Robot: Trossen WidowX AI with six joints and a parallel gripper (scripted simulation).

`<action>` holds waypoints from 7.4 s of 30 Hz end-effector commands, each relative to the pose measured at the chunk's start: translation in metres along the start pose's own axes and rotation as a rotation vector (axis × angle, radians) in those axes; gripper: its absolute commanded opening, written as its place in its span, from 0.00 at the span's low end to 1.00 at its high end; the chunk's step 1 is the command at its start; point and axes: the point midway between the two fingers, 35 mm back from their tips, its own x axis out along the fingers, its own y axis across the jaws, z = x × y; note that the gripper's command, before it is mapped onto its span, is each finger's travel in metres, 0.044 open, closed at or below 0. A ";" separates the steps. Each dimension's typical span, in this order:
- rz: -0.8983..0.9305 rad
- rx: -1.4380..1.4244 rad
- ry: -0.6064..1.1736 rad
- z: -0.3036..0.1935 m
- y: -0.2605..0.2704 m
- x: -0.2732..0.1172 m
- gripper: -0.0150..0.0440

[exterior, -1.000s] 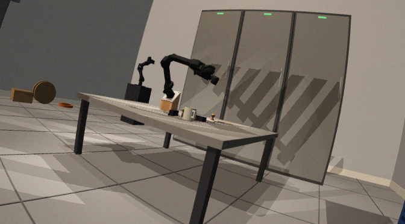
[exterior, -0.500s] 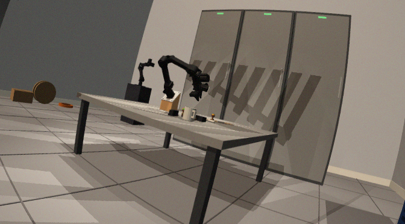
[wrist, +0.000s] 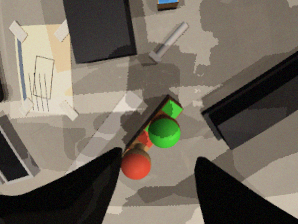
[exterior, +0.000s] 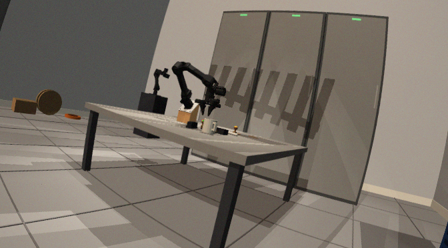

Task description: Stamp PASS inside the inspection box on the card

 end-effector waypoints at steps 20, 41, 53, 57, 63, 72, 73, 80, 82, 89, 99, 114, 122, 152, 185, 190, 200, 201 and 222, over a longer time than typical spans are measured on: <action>-0.008 0.012 -0.001 0.000 -0.002 0.031 0.62; -0.012 0.012 -0.003 -0.001 -0.004 0.065 0.62; -0.016 0.012 -0.004 -0.002 -0.006 0.075 0.62; -0.011 0.022 -0.007 0.001 -0.005 0.073 0.57; -0.011 0.022 -0.007 0.001 -0.005 0.073 0.50; -0.011 0.022 -0.007 0.001 -0.005 0.073 0.40; -0.011 0.022 -0.007 0.001 -0.005 0.073 0.39; -0.011 0.022 -0.007 0.001 -0.005 0.071 0.25; -0.010 0.022 -0.007 0.001 -0.005 0.070 0.25; -0.010 0.022 -0.006 0.001 -0.005 0.067 0.25; -0.009 0.022 -0.006 0.002 -0.004 0.062 0.25; -0.008 0.021 -0.006 0.002 -0.003 0.055 0.25; -0.008 0.021 -0.005 0.002 -0.003 0.051 0.25; -0.009 0.021 -0.005 0.002 -0.003 0.037 0.25; -0.012 0.020 -0.006 0.002 -0.003 0.021 0.25; -0.012 0.020 -0.006 0.002 -0.004 0.019 0.25; -0.014 0.020 -0.006 0.001 -0.004 0.014 0.25; -0.014 0.020 -0.007 0.001 -0.004 0.013 0.25; -0.009 0.019 -0.008 0.001 0.008 0.004 0.25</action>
